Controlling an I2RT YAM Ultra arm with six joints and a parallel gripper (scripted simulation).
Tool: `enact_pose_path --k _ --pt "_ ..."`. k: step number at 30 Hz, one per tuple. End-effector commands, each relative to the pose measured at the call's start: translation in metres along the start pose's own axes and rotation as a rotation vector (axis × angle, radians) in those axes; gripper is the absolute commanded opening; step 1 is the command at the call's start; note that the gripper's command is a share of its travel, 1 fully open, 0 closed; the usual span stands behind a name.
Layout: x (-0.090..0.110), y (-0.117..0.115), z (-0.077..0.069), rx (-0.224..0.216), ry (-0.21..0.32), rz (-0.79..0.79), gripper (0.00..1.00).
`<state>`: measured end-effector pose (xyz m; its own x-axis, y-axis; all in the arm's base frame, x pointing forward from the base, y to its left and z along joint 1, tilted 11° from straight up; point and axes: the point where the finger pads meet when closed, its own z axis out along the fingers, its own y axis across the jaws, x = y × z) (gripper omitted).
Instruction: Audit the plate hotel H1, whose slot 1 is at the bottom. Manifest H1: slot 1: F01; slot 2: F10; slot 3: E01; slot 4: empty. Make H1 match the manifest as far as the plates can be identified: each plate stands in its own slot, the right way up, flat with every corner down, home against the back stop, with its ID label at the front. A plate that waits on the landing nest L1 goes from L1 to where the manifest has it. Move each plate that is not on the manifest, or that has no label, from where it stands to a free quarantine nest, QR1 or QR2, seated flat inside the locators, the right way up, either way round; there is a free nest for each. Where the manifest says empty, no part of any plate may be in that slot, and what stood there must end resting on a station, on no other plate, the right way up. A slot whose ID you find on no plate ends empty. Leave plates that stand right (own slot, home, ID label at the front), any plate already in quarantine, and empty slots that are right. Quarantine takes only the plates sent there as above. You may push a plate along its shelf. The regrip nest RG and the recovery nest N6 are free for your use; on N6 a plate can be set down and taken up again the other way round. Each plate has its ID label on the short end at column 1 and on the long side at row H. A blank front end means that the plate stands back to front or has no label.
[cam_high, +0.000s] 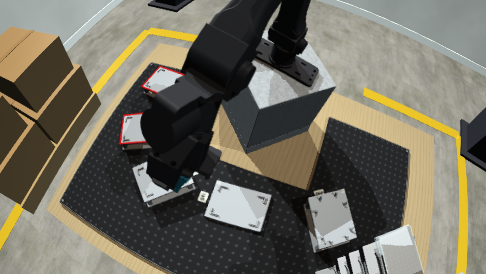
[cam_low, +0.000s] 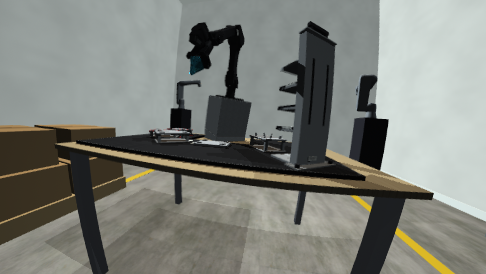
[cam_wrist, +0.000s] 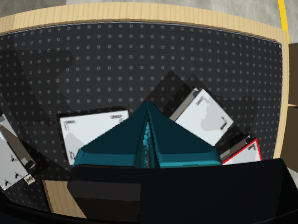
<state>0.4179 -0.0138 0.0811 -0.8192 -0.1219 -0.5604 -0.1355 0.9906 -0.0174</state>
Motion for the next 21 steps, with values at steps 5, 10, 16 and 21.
enact_pose_path --k 5,10,16,21 --pt "0.018 0.013 0.004 -0.012 0.021 0.007 0.0" --pt "0.026 0.018 0.007 -0.032 0.071 0.011 0.0" --pt "0.043 0.028 0.012 -0.066 0.161 0.018 0.0" --pt "0.057 0.036 0.017 -0.067 0.161 0.019 0.0"
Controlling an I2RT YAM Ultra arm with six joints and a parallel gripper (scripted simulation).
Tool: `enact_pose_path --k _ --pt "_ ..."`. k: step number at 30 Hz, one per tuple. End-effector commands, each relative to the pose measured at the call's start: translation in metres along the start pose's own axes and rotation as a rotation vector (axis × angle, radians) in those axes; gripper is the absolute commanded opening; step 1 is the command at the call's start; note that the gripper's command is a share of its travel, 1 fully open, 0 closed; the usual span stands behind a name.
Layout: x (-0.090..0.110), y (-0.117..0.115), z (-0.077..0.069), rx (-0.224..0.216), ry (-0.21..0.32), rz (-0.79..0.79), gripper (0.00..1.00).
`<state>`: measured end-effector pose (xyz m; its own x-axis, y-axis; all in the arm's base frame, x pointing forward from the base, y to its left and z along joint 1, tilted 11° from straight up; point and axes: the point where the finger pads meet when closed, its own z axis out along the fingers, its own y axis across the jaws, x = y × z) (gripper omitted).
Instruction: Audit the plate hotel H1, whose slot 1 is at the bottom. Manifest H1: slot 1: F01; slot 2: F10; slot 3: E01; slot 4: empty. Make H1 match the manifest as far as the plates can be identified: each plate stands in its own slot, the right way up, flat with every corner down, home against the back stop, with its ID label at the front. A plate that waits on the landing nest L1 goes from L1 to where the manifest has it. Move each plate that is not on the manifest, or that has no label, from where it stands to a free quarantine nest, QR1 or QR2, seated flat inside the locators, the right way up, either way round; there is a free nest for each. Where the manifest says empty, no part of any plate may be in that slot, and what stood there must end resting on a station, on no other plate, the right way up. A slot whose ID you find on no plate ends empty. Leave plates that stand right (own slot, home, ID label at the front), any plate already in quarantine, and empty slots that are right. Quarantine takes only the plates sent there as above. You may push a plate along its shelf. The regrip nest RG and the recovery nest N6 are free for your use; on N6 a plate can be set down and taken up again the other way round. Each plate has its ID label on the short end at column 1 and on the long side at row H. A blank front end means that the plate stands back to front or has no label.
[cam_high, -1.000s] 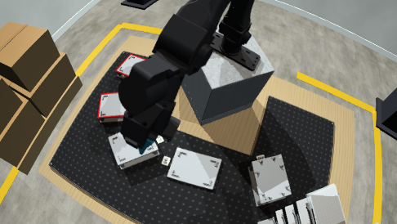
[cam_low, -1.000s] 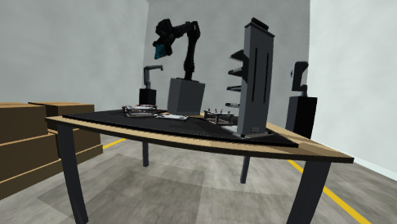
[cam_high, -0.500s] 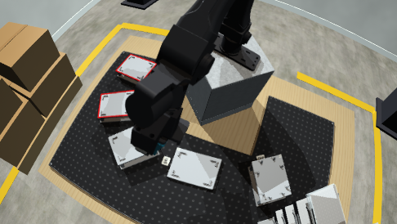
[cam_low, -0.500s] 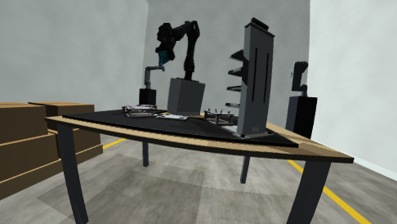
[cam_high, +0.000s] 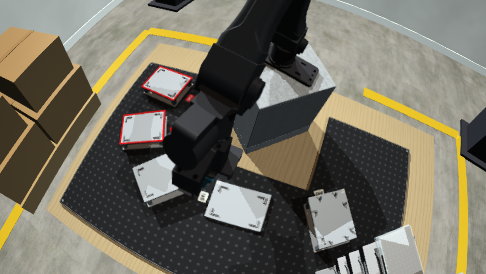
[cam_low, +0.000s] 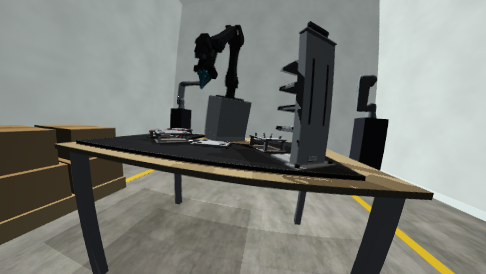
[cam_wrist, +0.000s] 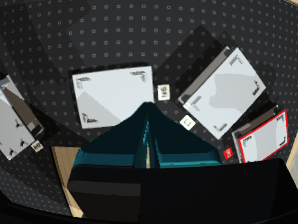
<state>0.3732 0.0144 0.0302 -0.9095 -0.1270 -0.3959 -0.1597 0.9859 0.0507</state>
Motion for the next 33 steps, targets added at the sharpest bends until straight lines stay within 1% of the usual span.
enact_pose_path --k 1,4,6,8,15,21,23,24,25,29,33 --pt "-0.002 0.003 -0.002 -0.004 -0.002 0.009 0.0" --pt "0.007 0.007 0.002 -0.028 0.075 0.015 0.0" --pt "0.007 0.007 0.002 -0.028 0.075 0.015 0.0" --pt "0.012 0.01 0.004 -0.041 0.115 0.018 0.0" --pt "0.032 0.021 0.012 -0.041 0.116 0.018 0.0" --pt "0.05 0.029 0.016 -0.07 0.232 0.028 0.0" --pt "0.05 0.029 0.016 -0.07 0.232 0.028 0.0" --pt "0.053 0.031 0.017 -0.075 0.252 0.03 0.0" --pt "0.056 0.032 0.018 -0.077 0.26 0.031 0.0" --pt "0.067 0.038 0.021 -0.078 0.261 0.031 0.0" --pt "0.071 0.04 0.011 -0.078 0.261 0.031 0.0"
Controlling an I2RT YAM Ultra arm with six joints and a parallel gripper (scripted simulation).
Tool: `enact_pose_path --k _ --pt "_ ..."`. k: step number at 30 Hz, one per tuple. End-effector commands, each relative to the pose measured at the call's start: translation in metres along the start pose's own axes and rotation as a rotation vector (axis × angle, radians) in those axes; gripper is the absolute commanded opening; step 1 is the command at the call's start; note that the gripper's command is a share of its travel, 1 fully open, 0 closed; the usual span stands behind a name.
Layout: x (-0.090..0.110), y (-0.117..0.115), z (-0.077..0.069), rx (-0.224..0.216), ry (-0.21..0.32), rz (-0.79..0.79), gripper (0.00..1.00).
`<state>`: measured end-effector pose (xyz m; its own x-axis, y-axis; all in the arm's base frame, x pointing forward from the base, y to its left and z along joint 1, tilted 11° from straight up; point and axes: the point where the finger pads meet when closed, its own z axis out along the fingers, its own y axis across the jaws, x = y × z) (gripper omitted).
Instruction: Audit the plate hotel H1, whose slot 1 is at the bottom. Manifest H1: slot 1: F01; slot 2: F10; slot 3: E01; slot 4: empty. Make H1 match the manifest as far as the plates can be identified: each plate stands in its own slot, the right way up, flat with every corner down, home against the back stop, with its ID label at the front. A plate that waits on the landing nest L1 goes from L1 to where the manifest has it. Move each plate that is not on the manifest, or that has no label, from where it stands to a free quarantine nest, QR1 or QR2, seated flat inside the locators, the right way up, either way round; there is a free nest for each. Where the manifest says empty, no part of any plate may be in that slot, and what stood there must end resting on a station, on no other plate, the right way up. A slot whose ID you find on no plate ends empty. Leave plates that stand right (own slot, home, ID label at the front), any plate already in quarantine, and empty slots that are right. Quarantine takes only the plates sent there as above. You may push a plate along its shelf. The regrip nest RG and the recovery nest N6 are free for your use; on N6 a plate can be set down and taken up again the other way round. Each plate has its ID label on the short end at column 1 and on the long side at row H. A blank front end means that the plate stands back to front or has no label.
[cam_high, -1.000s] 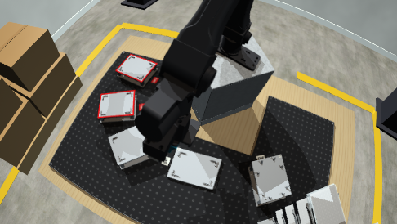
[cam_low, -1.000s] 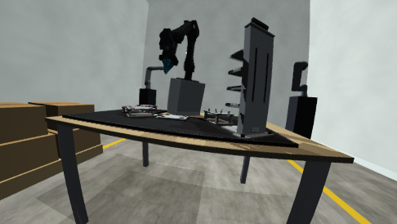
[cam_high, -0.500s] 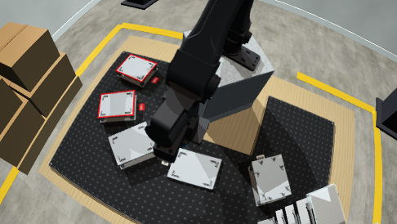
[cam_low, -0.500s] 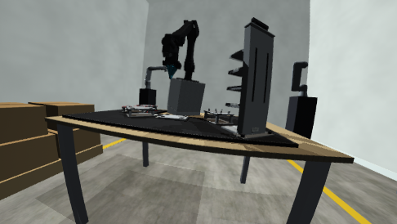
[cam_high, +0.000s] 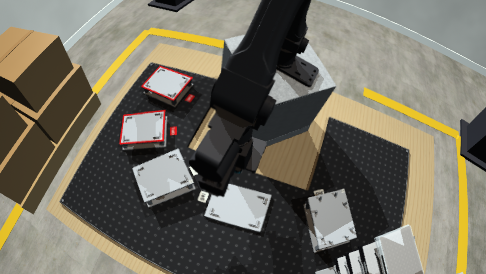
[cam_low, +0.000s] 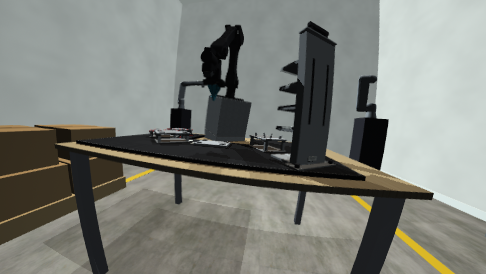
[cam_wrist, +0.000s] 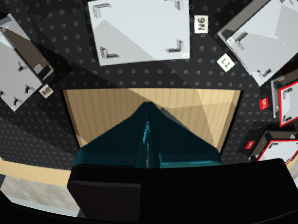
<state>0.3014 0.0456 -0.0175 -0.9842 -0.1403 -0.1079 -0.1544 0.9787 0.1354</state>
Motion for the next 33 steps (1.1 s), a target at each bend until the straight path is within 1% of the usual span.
enact_pose_path --k 1,3,7,22,24,33 --pt "-0.005 0.002 -0.013 0.003 -0.037 0.004 0.0" --pt "-0.002 0.003 -0.017 0.003 -0.037 0.004 0.0" --pt "-0.003 0.006 -0.017 0.003 -0.037 0.004 0.0" --pt "-0.013 0.055 -0.017 0.001 -0.038 0.004 0.0" --pt "-0.013 0.055 -0.017 0.001 -0.038 0.004 0.0" --pt "-0.014 0.086 -0.017 -0.032 -0.158 -0.08 0.0"
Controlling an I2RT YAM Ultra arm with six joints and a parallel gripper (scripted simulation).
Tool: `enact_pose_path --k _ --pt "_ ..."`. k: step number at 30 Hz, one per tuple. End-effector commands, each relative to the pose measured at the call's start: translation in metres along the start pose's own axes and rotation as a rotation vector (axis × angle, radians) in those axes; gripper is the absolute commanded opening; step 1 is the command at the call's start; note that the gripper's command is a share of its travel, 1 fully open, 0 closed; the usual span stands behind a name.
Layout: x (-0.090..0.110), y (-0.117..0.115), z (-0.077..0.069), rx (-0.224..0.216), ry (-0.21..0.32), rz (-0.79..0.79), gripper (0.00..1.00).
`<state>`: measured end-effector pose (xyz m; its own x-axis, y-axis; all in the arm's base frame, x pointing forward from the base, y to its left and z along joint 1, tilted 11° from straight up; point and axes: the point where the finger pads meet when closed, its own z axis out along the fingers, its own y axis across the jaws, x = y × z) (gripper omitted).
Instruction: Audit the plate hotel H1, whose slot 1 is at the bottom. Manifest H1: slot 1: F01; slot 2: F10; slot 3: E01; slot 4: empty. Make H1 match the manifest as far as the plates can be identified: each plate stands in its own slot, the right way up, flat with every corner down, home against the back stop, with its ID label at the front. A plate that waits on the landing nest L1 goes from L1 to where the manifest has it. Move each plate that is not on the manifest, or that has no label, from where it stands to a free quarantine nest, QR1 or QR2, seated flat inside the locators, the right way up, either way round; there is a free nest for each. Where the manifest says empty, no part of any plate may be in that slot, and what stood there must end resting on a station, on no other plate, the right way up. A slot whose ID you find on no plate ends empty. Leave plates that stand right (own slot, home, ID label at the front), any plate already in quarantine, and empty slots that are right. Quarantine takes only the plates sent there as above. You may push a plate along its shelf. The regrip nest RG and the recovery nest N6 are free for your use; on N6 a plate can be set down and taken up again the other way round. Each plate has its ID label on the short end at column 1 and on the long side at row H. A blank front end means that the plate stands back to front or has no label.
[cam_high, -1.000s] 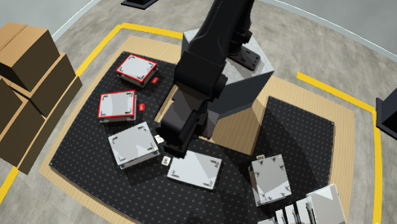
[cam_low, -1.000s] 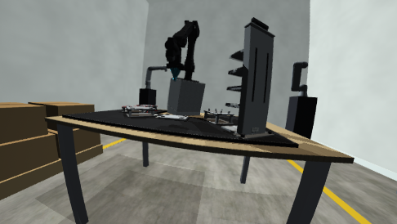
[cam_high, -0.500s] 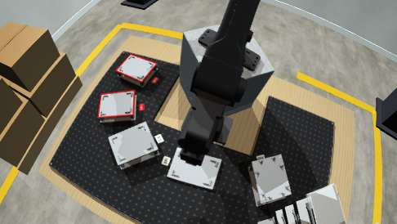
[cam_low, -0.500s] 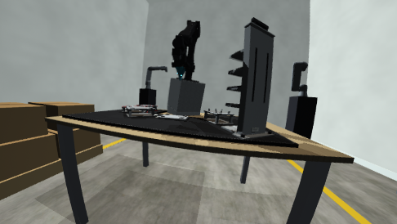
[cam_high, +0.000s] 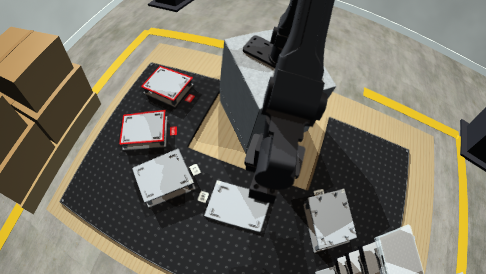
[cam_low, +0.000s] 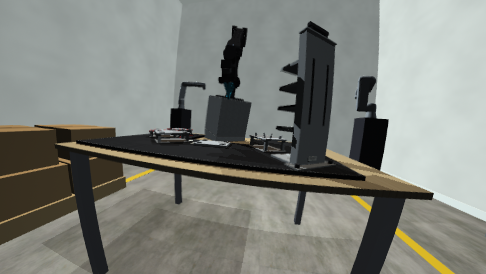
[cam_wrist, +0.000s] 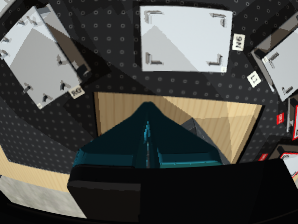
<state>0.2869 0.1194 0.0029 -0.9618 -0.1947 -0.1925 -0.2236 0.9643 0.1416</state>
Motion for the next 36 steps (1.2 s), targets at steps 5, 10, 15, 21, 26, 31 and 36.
enact_pose_path --k 5,10,15,21,26,31,36 --pt "-0.018 0.024 -0.005 -0.031 -0.149 -0.057 0.0" --pt "-0.019 0.034 -0.005 -0.042 -0.19 -0.084 0.0" --pt "-0.02 0.051 -0.005 -0.06 -0.257 -0.13 0.0" --pt "-0.021 0.059 -0.005 -0.081 -0.337 -0.186 0.0" --pt "-0.021 0.059 -0.005 -0.092 -0.378 -0.214 0.0" --pt "-0.021 0.059 -0.005 -0.109 -0.445 -0.26 0.0" --pt "-0.021 0.059 -0.005 -0.126 -0.512 -0.306 0.0"
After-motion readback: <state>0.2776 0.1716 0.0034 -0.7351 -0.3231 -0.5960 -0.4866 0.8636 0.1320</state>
